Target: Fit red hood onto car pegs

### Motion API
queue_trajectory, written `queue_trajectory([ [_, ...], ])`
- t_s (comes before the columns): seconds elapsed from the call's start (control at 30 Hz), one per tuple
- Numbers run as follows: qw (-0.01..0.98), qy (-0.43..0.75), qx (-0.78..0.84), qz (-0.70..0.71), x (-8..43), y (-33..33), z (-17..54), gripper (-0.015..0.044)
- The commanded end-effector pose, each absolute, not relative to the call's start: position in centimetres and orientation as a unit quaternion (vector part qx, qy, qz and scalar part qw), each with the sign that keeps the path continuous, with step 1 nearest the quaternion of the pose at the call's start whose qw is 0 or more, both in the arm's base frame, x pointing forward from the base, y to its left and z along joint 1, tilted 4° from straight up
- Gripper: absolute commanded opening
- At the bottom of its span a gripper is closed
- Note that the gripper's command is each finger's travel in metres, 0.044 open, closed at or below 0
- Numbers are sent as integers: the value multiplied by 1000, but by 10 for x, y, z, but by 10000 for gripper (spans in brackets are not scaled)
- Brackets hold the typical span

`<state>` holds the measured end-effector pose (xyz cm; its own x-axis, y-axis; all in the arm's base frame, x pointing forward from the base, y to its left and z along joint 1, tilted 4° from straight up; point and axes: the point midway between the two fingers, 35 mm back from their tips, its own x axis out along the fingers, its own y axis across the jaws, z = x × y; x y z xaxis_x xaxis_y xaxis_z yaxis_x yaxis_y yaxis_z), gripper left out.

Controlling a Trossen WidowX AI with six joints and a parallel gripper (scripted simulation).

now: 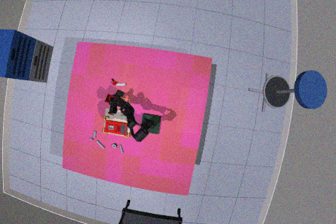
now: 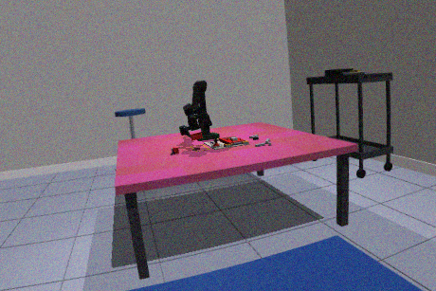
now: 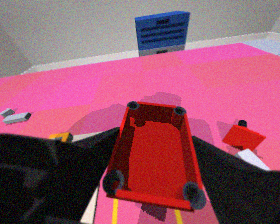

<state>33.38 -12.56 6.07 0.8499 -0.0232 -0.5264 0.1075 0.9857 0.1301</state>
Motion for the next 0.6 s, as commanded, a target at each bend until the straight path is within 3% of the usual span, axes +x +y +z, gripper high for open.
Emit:
queue_trajectory([
  [0.0, 954, 271, 119, -49, 333, -126, 60, 0],
  [0.57, 904, 254, 327, -107, 334, -126, 59, 0],
])
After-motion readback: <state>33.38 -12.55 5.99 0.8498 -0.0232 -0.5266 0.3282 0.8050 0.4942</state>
